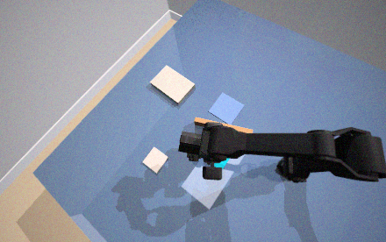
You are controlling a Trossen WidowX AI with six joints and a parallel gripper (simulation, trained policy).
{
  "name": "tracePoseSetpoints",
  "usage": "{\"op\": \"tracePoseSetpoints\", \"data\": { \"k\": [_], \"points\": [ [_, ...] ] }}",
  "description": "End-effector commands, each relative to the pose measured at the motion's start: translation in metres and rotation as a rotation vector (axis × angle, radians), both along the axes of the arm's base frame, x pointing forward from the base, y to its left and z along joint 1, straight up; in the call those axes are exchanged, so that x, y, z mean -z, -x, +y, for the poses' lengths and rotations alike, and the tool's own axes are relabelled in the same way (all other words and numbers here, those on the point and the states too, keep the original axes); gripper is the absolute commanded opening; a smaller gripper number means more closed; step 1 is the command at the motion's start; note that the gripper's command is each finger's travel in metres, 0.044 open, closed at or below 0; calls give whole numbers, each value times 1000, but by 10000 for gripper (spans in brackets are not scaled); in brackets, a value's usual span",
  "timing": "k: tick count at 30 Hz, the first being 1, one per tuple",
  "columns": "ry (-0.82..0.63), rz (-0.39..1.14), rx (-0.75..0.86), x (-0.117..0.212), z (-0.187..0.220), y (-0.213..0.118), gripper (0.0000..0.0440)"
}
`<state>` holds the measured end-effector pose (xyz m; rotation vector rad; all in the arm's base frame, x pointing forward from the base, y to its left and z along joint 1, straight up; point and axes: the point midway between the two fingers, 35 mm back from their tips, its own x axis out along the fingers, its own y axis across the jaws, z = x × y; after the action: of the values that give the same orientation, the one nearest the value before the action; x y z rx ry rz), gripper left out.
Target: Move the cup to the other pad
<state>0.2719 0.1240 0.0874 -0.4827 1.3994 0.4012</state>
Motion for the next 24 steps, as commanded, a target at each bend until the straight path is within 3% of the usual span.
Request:
{"op": "tracePoseSetpoints", "data": {
  "k": [1, 13, 16, 20, 24],
  "points": [
    [9, 2, 14, 10, -1, 7, 0],
    [7, -10, 48, 30, -6, 14, 52],
    [-3, -20, 57, 31, -7, 13, 78],
    [-36, -51, 72, 25, -5, 7, 156],
    [-73, -84, 71, 15, -2, 4, 158]
  ]
}}
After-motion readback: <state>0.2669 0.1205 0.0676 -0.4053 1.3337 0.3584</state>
